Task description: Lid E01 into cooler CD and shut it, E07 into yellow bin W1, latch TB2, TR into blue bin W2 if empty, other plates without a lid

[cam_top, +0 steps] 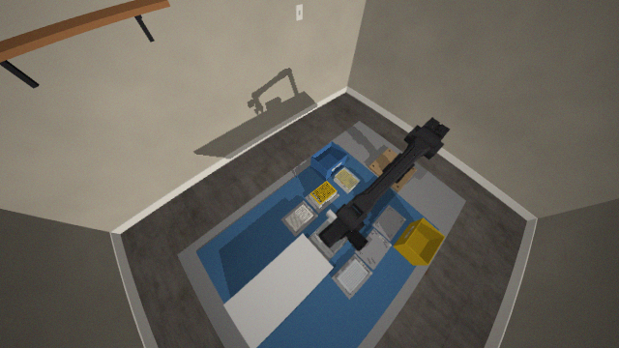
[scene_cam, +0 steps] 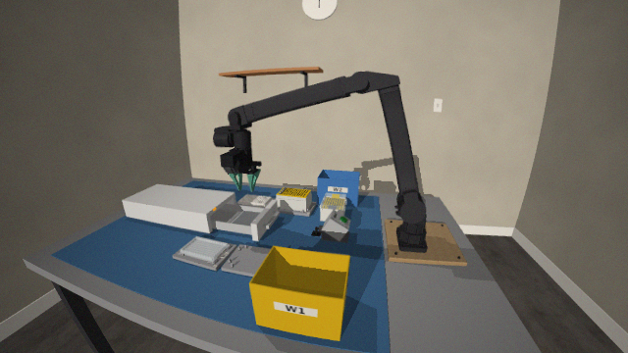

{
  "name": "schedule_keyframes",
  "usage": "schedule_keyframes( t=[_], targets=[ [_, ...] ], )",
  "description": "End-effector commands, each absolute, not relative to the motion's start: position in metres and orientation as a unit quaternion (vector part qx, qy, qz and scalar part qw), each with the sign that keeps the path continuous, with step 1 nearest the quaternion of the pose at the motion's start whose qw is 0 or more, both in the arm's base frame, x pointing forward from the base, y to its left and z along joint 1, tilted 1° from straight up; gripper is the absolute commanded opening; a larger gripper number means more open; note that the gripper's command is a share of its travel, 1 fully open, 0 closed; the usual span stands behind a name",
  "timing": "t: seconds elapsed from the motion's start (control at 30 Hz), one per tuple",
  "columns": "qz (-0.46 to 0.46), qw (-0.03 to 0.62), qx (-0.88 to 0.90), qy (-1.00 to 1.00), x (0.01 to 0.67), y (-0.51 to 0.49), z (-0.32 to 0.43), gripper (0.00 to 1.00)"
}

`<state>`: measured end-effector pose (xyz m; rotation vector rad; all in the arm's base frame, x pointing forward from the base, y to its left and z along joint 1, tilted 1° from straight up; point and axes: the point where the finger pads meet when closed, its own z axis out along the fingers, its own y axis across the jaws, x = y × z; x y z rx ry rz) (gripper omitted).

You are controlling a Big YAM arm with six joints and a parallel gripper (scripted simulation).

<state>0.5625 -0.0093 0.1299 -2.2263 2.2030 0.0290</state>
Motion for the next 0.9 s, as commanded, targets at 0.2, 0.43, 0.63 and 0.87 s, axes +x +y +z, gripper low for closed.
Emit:
schedule_keyframes(
  t=[0.2, 0.43, 0.63, 0.87],
  targets=[
    [-0.01, 0.022, -0.714, 0.699, 0.533, -0.011, 0.146, 0.0],
    [-0.009, 0.022, -0.713, 0.701, 0.513, -0.014, 0.143, 0.0],
    [-0.009, 0.021, -0.713, 0.701, 0.489, -0.013, 0.138, 0.0],
    [-0.008, 0.021, -0.712, 0.702, 0.469, -0.014, 0.135, 0.0]
  ],
)
